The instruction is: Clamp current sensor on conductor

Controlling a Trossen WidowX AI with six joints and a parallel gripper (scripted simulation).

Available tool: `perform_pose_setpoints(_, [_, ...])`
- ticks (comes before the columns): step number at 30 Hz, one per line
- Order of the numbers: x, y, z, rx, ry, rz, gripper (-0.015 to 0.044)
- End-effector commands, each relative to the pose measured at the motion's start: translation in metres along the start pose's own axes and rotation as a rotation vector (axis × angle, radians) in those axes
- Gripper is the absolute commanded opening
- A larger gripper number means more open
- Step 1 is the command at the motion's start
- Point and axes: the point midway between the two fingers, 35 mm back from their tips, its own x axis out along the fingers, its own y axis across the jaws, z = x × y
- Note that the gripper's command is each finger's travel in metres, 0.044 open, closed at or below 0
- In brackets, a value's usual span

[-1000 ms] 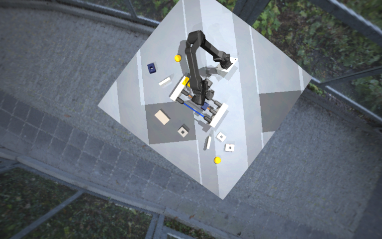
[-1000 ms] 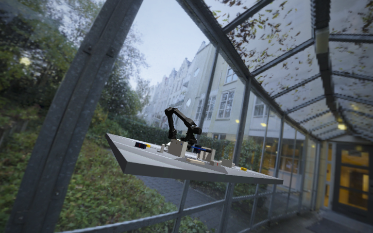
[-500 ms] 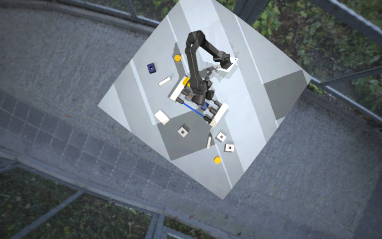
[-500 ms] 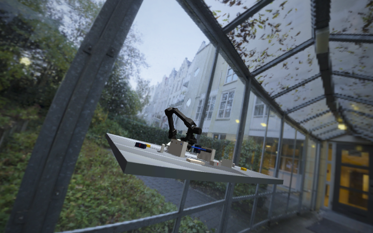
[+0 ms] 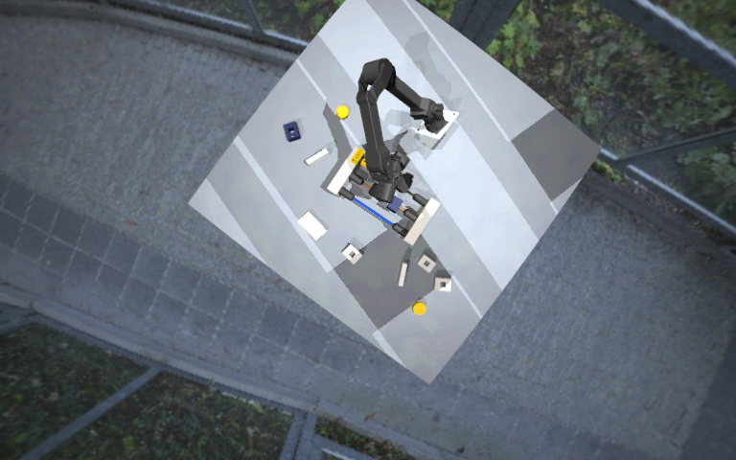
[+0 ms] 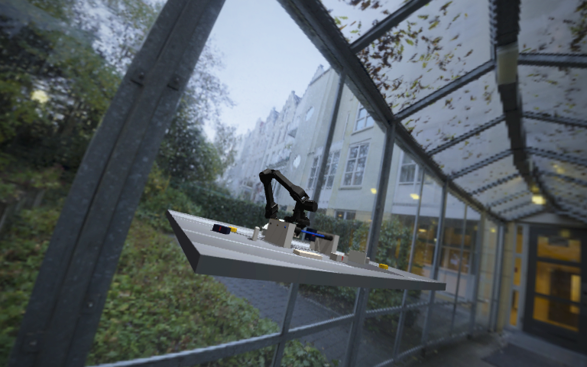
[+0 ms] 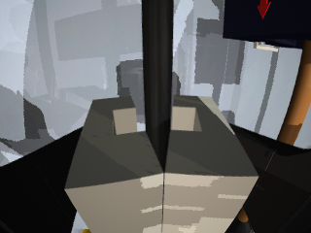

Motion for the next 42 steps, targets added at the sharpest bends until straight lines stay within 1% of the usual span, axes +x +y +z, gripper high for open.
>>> perform_pose_setpoints(1, [0.0, 0.0, 0.0, 0.002, 0.0, -0.001, 0.0])
perform_pose_setpoints(8, [-0.001, 0.0, 0.0, 0.0, 0.0, -0.001, 0.0])
perform_pose_setpoints(18, [-0.015, 0.0, 0.0, -0.004, 0.003, -0.014, 0.0])
perform_pose_setpoints(33, [-0.012, 0.0, 0.001, -0.001, -0.001, -0.011, 0.0])
perform_pose_setpoints(42, [-0.012, 0.0, 0.001, -0.001, -0.001, -0.011, 0.0236])
